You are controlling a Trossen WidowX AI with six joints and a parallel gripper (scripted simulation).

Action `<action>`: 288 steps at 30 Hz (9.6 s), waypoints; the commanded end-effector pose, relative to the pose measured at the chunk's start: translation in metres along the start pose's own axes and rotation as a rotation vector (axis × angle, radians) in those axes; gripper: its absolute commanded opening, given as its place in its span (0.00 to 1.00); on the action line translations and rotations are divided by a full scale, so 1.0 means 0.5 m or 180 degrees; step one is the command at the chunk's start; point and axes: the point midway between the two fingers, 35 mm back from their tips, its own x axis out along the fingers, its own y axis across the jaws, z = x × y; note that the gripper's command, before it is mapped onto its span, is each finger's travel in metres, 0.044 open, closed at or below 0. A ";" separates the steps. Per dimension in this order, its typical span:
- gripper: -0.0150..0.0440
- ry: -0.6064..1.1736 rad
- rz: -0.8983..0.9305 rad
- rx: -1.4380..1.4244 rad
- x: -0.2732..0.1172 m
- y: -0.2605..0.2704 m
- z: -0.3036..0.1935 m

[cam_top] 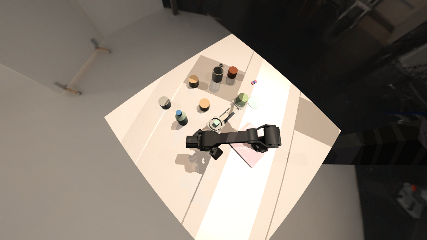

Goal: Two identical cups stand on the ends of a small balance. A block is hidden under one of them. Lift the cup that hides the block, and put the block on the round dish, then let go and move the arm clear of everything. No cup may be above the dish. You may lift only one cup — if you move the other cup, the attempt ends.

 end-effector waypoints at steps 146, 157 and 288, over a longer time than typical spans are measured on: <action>0.25 -0.0026 0.0108 -0.0107 -0.253 0.148 0.358; 0.25 -0.0044 0.0142 -0.0132 -0.238 0.164 0.423; 0.65 -0.0122 0.0018 -0.0066 0.031 -0.040 0.971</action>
